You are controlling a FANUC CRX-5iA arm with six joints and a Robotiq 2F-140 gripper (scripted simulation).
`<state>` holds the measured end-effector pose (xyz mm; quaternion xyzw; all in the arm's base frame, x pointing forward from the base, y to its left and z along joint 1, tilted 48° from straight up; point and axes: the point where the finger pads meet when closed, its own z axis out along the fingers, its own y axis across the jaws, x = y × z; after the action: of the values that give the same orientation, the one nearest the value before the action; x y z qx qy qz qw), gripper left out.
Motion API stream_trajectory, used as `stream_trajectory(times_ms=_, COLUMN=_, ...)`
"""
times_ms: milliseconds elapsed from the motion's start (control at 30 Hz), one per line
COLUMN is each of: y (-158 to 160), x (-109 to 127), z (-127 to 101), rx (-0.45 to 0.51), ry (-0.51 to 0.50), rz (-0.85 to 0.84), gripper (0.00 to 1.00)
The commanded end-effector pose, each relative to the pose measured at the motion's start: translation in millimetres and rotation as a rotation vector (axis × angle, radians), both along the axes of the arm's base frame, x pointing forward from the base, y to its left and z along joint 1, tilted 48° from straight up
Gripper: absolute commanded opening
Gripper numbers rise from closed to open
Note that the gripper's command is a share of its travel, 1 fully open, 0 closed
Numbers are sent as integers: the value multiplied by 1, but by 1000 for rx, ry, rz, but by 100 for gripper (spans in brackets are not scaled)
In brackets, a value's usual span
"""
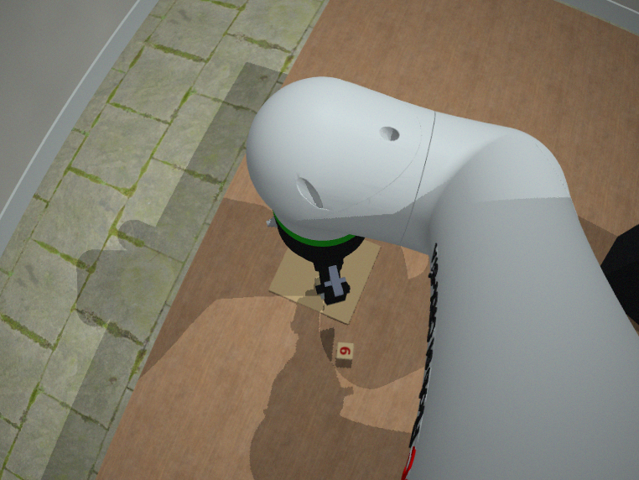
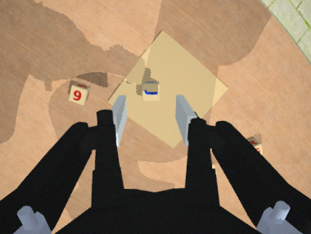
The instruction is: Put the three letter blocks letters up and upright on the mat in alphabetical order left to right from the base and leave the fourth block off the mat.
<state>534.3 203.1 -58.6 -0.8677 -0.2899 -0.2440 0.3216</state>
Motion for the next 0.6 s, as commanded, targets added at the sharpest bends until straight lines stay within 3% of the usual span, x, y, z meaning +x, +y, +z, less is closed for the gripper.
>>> stream_trajectory(times_ms=0, y=0, x=0, z=0, rx=0, ry=0, rz=0, gripper=37)
stream_trajectory(times_ms=567, y=3, x=1, z=-3, rx=0, ry=0, rz=0, gripper=37)
